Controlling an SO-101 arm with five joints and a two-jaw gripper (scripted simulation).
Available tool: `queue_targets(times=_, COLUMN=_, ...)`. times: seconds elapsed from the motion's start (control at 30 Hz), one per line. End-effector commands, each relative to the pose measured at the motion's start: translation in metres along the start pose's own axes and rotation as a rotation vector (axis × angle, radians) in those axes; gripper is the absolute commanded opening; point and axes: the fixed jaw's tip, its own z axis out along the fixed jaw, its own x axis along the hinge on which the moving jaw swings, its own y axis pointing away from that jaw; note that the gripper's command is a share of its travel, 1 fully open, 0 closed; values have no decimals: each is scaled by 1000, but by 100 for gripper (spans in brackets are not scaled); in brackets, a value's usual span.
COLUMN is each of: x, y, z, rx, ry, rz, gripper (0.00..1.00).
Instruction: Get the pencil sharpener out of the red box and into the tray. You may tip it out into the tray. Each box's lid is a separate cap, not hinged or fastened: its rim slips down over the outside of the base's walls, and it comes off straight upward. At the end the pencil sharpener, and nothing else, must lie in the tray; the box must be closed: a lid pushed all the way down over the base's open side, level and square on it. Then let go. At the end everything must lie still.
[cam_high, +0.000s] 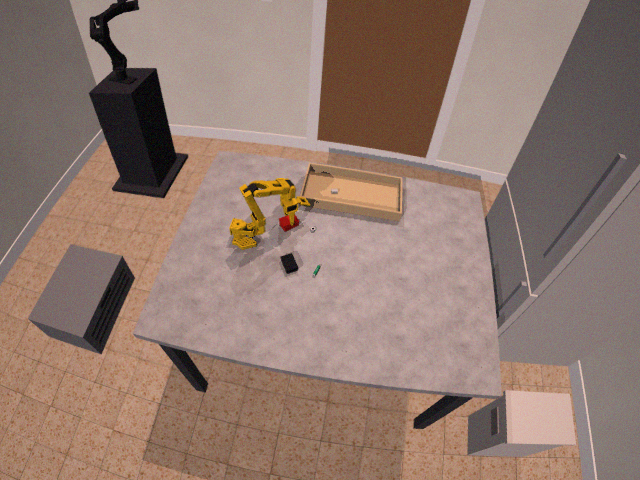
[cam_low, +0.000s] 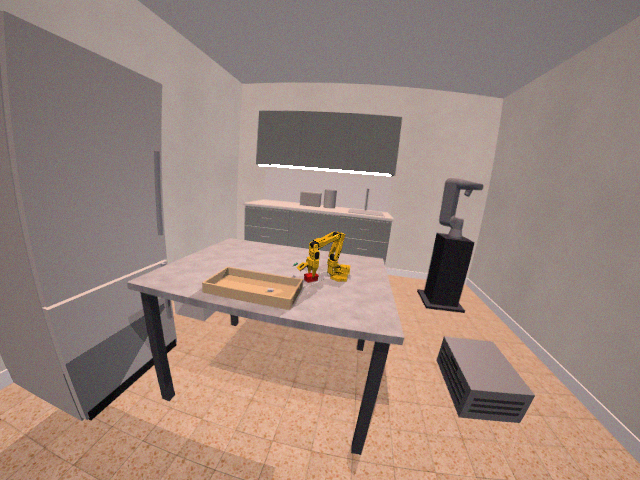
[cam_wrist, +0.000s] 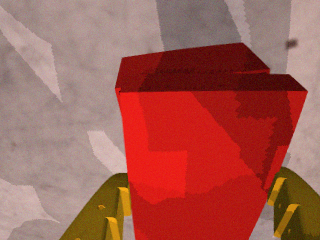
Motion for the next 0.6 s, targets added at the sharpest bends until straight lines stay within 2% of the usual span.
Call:
queue_targets(times=0.0, x=-4, y=-1, z=-4, rx=-4, ry=-41, rz=-14, gripper=24)
queue_targets(times=0.57, x=-3, y=-1, z=-4, rx=-3, ry=-42, rz=-64, gripper=24)
